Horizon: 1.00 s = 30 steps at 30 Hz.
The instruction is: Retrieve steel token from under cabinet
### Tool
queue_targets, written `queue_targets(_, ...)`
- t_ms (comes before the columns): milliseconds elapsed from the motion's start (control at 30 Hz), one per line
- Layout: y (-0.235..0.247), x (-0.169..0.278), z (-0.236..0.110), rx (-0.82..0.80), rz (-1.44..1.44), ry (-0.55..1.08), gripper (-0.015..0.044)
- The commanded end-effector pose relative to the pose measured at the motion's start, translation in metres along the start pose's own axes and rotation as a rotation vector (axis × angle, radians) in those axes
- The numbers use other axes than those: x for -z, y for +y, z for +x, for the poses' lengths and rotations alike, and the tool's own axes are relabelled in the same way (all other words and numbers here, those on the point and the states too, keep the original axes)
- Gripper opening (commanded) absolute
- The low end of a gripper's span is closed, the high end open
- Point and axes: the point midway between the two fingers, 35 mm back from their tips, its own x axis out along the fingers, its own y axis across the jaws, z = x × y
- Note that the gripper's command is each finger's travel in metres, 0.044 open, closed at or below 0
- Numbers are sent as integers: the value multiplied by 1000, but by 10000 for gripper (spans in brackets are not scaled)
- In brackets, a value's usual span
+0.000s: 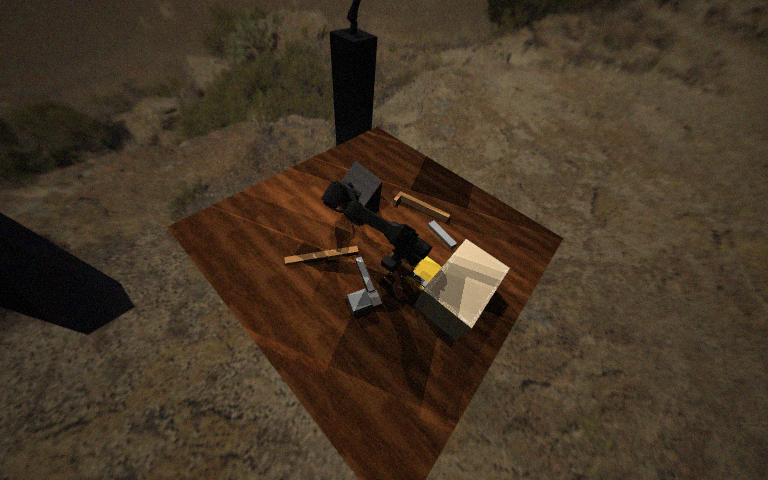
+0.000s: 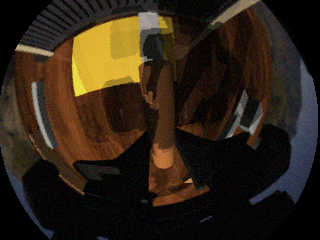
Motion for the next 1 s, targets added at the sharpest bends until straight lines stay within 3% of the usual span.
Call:
queue_targets(0,0,7,1,0,-6,5,0)
queue_targets(967,-1,37,1,1,-7,6,0)
